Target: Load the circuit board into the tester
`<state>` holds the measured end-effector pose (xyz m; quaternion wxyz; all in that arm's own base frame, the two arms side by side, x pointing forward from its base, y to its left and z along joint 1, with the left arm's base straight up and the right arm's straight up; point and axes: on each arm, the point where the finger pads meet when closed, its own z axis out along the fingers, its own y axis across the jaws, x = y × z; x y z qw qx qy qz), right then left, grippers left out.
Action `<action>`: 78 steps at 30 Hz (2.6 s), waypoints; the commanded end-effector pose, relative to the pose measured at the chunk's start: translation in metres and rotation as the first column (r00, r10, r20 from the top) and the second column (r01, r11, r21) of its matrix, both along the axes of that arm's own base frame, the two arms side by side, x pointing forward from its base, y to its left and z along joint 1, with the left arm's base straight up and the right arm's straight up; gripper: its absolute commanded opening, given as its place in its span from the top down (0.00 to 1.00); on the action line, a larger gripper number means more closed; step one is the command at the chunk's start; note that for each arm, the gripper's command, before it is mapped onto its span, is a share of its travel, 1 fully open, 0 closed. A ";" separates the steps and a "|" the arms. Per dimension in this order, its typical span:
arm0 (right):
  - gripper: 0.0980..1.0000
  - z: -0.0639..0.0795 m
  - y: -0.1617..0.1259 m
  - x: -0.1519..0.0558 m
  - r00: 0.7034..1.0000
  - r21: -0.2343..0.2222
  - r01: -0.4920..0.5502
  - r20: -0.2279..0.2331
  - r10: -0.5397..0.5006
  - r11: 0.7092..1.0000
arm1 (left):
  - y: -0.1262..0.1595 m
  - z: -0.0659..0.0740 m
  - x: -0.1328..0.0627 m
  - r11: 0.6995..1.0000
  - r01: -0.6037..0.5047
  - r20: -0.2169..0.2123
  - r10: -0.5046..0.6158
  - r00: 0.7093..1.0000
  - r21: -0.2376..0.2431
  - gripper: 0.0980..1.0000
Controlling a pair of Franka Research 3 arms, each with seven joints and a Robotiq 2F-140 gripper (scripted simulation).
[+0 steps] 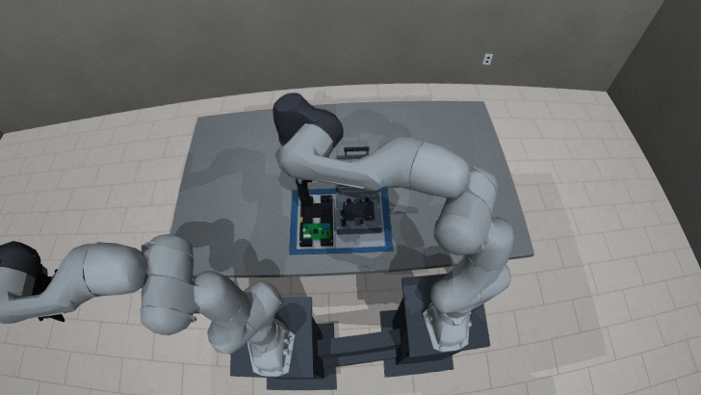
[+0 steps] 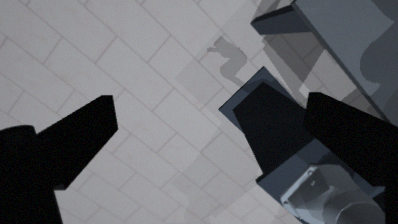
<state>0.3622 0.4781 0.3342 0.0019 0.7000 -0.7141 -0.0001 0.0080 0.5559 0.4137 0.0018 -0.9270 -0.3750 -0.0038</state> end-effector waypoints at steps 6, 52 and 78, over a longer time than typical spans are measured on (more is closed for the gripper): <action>0.42 0.000 0.002 0.002 1.000 0.003 -0.007 0.003 0.007 1.000 | 0.000 0.000 0.000 1.000 0.000 0.000 0.000 1.000 0.001 0.00; 0.42 0.000 0.002 0.003 1.000 0.003 -0.007 0.003 0.007 1.000 | 0.000 0.000 0.000 1.000 0.000 0.000 0.000 1.000 0.001 0.00; 0.42 -0.015 0.002 0.003 1.000 0.003 -0.007 0.003 0.007 1.000 | 0.000 0.000 0.000 1.000 0.000 0.000 0.000 1.000 0.001 0.00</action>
